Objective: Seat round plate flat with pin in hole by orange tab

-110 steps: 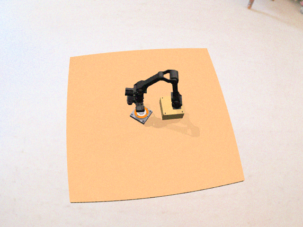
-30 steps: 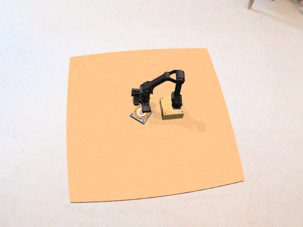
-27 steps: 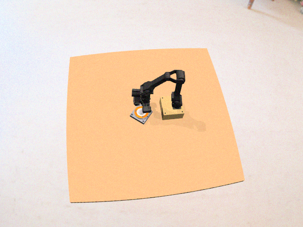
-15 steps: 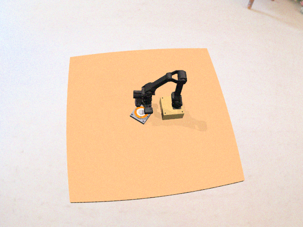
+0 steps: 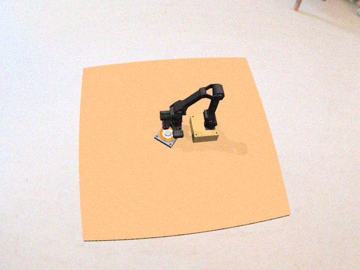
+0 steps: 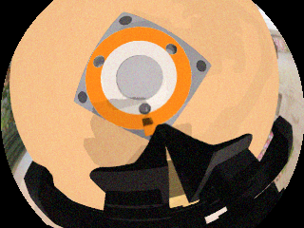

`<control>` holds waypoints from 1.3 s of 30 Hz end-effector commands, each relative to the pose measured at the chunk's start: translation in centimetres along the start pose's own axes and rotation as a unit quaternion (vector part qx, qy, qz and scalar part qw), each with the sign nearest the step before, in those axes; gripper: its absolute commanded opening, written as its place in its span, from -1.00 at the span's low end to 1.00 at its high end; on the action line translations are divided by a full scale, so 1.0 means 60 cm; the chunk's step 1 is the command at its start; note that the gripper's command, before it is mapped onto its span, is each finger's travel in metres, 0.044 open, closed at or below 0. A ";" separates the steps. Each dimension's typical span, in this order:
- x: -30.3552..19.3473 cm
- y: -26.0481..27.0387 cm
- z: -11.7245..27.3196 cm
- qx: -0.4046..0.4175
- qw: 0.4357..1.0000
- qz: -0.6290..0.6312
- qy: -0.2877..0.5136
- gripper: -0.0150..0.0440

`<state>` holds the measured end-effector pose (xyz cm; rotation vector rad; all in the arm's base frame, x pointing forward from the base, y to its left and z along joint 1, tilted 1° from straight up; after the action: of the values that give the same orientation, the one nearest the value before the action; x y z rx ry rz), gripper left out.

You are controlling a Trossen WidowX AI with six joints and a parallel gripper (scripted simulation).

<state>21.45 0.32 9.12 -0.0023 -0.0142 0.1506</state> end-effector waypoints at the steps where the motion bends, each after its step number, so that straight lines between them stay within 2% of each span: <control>1: -0.002 0.009 0.001 0.004 1.000 -0.002 0.000 -0.49; 39: 0.011 0.054 0.013 0.005 1.000 -0.002 0.000 -0.49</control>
<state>21.48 3.51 9.39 0.0015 -0.0117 0.1524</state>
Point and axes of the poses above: the point midway between the two fingers, 35 mm back from their tips, its own z axis back along the fingers, its own y axis across the jaws, x = y × z, the point moved 9 cm from there along z, back along the fingers, and after that the axes turned 6 degrees about z, right-handed, at the moved point
